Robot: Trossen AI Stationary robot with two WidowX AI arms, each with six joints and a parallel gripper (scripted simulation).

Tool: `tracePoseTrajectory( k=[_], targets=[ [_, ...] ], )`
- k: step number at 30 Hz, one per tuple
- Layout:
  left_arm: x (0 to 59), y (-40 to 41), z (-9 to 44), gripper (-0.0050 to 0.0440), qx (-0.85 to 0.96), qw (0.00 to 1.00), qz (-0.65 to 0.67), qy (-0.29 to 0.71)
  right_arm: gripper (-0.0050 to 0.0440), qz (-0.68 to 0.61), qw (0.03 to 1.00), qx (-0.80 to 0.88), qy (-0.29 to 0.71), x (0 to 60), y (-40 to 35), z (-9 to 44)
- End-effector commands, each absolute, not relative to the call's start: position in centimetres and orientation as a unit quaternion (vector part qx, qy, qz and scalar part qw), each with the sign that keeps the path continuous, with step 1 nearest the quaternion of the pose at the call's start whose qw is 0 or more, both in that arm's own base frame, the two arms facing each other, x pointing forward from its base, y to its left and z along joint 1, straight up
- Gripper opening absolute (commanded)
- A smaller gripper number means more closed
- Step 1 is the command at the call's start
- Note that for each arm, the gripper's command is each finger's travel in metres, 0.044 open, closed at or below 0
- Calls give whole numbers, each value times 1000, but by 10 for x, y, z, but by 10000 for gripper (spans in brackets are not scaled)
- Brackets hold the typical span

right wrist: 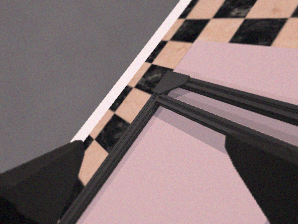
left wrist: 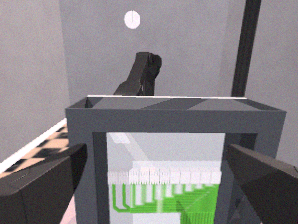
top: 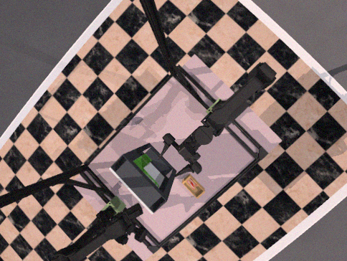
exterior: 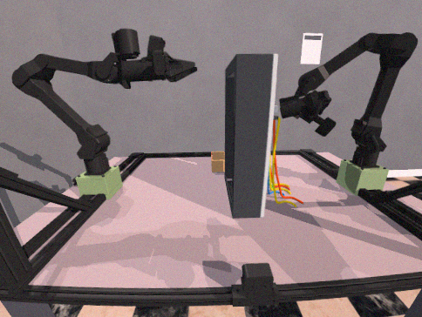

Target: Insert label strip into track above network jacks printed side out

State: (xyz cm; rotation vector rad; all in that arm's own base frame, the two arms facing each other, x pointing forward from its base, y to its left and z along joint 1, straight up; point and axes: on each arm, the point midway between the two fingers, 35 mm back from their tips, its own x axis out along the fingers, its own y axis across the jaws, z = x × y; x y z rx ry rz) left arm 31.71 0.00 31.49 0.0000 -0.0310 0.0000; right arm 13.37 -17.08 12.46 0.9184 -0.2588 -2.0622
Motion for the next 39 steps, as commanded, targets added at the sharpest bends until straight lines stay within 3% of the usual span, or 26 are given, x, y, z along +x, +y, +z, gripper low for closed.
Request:
tracePoseTrajectory(
  k=[1,17,31,39],
  targets=[
    [316,0,323,440,0,1000,0,-25,440,-820,421,373,-109,136,-171,128],
    [316,0,323,440,0,1000,0,-25,440,-820,421,373,-109,136,-171,128],
    [328,18,308,104,27,999,28,6,440,-812,410,400,-116,137,-177,128],
    [342,31,299,100,41,997,42,48,440,-803,391,444,-68,140,-175,126]
  ],
)
